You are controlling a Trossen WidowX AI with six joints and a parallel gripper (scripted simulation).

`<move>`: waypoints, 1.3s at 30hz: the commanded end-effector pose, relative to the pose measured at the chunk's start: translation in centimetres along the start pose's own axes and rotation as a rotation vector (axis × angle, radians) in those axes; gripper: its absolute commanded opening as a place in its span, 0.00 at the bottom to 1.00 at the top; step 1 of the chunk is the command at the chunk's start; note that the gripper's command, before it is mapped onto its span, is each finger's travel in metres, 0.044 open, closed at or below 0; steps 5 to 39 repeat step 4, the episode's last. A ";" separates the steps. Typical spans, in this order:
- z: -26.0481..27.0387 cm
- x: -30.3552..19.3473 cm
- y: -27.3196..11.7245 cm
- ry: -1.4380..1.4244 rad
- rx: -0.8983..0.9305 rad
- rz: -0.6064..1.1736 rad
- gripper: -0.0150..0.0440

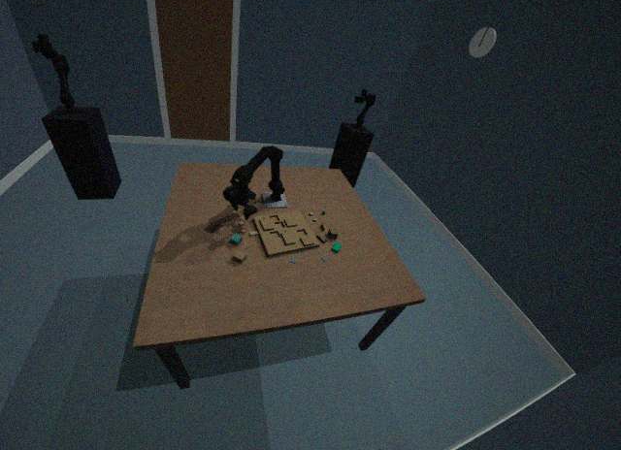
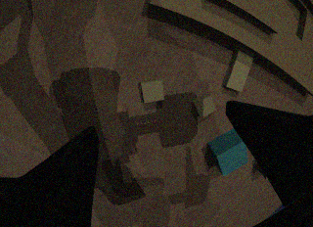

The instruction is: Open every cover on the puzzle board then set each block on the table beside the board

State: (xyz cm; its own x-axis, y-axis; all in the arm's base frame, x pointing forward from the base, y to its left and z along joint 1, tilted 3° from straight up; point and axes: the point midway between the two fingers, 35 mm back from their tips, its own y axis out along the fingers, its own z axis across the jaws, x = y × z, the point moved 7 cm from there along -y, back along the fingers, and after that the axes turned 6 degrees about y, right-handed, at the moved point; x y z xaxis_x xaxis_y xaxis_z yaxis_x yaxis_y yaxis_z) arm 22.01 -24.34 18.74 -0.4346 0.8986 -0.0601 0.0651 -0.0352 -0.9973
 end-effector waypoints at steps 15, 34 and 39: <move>0.1 0.1 -1.4 -0.002 -0.006 0.016 1.00; 0.1 0.1 -1.4 -0.002 -0.006 0.016 1.00; 0.1 0.1 -1.4 -0.002 -0.006 0.016 1.00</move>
